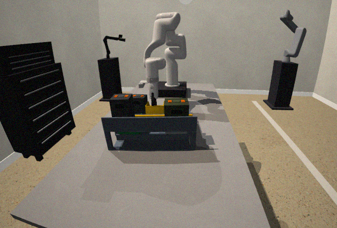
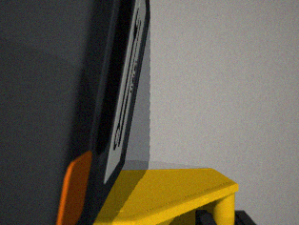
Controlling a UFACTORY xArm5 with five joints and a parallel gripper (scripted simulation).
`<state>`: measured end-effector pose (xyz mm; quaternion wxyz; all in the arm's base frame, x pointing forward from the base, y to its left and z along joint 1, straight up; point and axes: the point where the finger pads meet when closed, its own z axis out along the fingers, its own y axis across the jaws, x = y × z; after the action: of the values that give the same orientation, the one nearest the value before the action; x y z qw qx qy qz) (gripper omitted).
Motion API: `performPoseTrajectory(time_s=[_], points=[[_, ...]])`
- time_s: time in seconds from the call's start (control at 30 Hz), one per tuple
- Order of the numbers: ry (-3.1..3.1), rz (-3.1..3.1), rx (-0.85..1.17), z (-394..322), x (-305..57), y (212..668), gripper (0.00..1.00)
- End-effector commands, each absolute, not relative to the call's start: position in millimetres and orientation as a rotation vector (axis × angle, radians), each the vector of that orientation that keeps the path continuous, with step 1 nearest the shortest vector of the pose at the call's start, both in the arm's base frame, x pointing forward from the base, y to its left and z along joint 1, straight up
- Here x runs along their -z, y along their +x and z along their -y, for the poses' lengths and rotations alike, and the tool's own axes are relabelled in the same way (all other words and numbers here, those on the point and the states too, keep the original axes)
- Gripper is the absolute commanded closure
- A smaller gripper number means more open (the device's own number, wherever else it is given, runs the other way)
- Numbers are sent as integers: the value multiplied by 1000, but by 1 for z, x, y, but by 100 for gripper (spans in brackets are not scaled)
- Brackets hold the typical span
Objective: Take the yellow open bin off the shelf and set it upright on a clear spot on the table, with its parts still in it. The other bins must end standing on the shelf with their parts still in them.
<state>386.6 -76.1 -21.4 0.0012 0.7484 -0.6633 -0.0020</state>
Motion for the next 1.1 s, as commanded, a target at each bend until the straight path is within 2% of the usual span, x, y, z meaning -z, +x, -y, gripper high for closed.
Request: performPoseTrajectory(time_s=[0.0, 0.4, 0.43, 1.07], points=[[2347, 2080, -3, 76, 20, 388, 100], [2347, 2080, -3, 76, 20, 388, 100], [2351, 2083, 1, 76, 20, 388, 0], [2351, 2083, 1, 76, 20, 388, 0]])
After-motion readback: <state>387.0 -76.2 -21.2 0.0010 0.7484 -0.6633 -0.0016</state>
